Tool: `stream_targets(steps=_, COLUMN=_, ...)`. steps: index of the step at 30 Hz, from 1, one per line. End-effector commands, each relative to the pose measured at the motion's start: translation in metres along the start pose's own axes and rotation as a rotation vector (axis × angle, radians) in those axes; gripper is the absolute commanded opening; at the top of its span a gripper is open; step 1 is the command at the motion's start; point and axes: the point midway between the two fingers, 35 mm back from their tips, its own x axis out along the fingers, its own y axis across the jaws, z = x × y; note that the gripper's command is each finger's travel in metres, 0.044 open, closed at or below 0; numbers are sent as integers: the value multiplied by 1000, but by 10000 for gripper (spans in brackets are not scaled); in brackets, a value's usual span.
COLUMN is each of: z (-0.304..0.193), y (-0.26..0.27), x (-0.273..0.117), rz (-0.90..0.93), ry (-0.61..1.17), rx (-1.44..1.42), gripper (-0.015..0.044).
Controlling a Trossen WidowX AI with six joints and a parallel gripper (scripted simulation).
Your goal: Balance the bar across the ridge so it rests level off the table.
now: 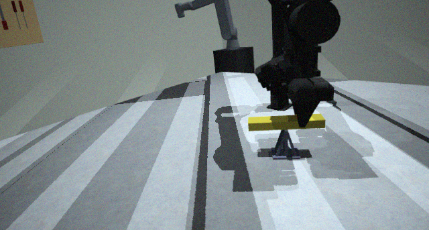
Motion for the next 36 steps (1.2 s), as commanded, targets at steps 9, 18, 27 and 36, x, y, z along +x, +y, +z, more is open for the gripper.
stream_targets(steps=9, z=0, y=0, x=0, rz=0, ry=0, rx=0, gripper=172)
stream_targets(steps=18, z=0, y=0, x=0, rz=0, ry=0, rx=0, gripper=185)
stream_targets(steps=27, z=0, y=0, x=0, rz=0, ry=0, rx=0, gripper=211)
stream_targets(steps=36, z=0, y=0, x=0, rz=0, ry=0, rx=0, gripper=440)
